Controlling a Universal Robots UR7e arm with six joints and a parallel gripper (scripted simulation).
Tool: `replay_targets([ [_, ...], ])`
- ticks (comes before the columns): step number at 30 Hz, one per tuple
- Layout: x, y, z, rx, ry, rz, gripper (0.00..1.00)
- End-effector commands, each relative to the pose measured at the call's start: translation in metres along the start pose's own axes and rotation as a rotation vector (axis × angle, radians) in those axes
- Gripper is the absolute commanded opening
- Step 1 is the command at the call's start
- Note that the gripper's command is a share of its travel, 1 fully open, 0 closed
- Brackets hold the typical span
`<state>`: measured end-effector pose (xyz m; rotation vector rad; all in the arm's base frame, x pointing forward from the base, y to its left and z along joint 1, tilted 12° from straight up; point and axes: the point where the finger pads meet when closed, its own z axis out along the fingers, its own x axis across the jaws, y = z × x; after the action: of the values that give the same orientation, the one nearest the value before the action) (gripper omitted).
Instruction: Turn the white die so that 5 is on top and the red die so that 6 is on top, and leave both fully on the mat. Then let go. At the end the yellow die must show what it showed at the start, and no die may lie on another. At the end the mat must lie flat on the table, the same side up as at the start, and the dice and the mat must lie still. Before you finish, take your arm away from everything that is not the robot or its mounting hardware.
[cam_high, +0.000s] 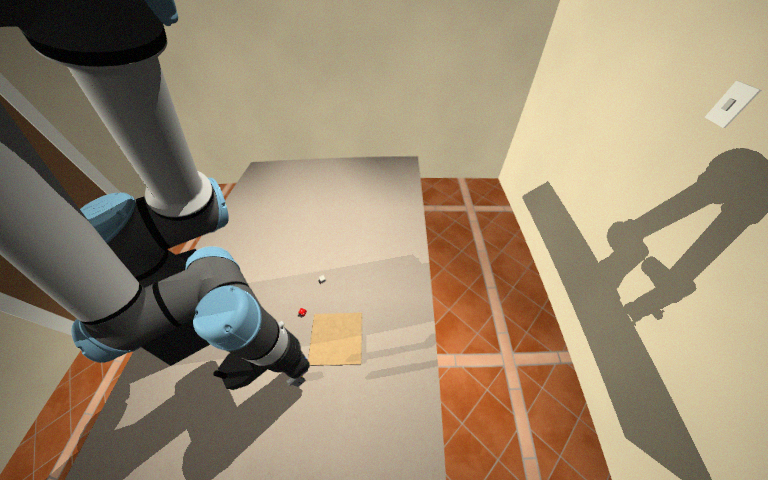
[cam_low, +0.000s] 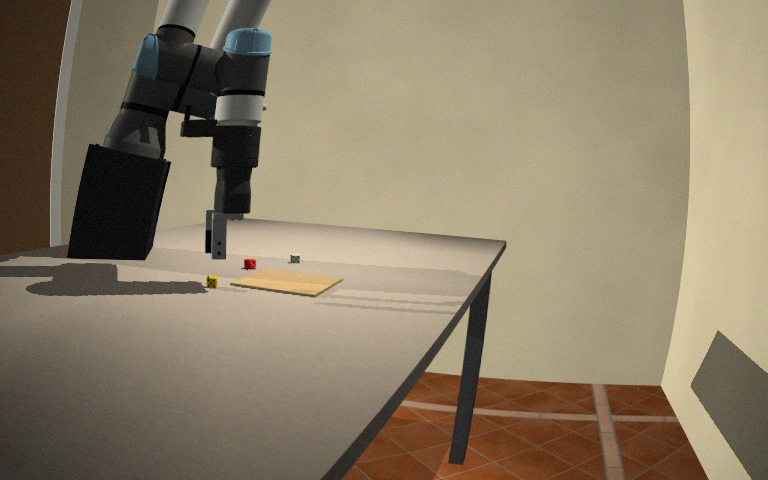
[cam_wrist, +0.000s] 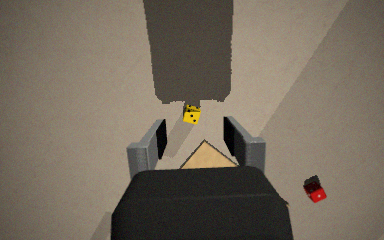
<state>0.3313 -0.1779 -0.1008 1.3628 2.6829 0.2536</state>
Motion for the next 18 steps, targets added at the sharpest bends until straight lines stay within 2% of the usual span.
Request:
replay_targets([
  [1,-0.0004,0.0001,0.0094,0.000,-0.002,0.000,1.00],
  [8,-0.0006,0.0002,0.0175,0.000,-0.002,0.000,1.00],
  [18,-0.0006,0.0002,0.0189,0.000,-0.002,0.000,1.00],
])
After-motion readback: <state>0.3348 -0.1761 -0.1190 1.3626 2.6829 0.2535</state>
